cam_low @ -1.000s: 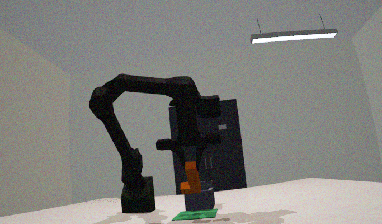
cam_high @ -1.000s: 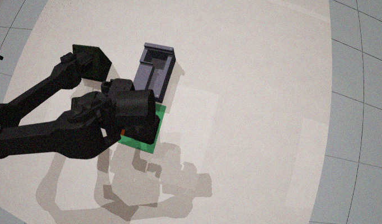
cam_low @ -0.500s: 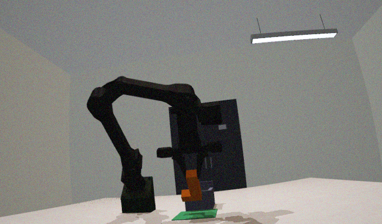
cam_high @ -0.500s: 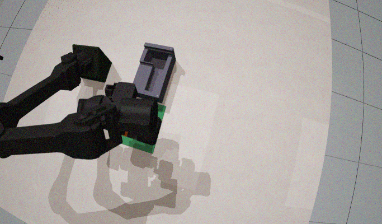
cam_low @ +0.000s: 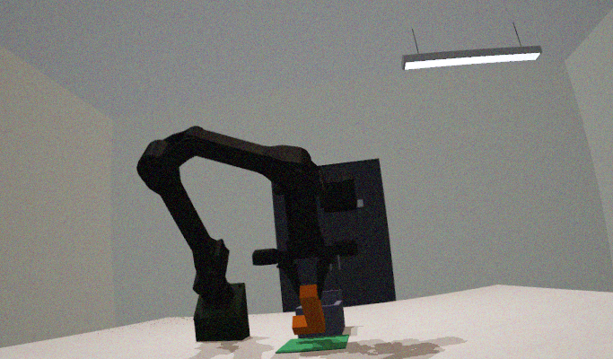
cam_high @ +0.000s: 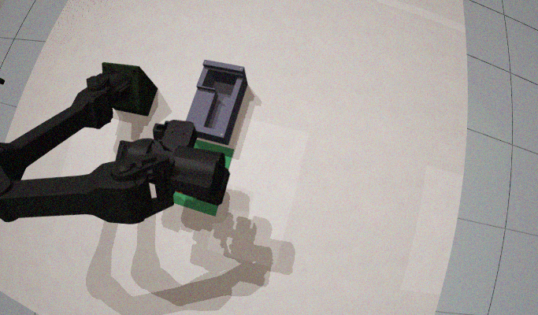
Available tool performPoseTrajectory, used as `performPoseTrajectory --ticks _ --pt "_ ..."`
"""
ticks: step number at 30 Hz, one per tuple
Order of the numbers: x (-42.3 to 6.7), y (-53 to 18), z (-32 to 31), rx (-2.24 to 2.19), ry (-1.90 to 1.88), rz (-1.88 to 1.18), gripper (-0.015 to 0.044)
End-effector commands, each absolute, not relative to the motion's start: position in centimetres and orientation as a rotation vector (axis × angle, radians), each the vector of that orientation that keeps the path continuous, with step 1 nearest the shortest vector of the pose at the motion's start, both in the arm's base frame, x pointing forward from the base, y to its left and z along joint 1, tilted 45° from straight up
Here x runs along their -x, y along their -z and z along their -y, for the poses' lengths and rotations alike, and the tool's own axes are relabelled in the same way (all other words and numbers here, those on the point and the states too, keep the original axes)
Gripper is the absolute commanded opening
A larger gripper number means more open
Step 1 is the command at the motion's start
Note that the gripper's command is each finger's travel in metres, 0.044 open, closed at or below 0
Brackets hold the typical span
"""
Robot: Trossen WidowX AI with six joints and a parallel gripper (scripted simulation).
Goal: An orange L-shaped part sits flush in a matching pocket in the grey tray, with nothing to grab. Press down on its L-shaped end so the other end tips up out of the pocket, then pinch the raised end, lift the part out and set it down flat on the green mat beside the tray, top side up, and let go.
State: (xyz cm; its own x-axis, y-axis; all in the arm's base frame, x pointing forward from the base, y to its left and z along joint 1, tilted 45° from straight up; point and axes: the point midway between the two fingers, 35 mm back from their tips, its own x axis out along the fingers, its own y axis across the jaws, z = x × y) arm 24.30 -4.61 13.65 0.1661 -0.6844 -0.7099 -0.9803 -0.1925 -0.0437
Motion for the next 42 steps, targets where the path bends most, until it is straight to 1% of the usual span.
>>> performPoseTrajectory --ticks 1,17,27,32,36,42 --pt "-24.3 -13.2 5.1 1.946 -0.77 -1.576 0.0" --pt "-24.3 -12.8 5.5 1.944 -0.771 -1.576 0.0" --pt "-24.4 -12.9 5.4 1.943 -0.772 -1.575 0.0263" --pt "-24.0 -15.4 2.6 1.938 -0.781 -1.57 0.0394" --pt "-23.0 -18.7 -0.4 1.944 -0.777 -1.576 0.04" --pt "-23.3 -18.6 -0.3 1.952 -0.769 -1.549 0.04"
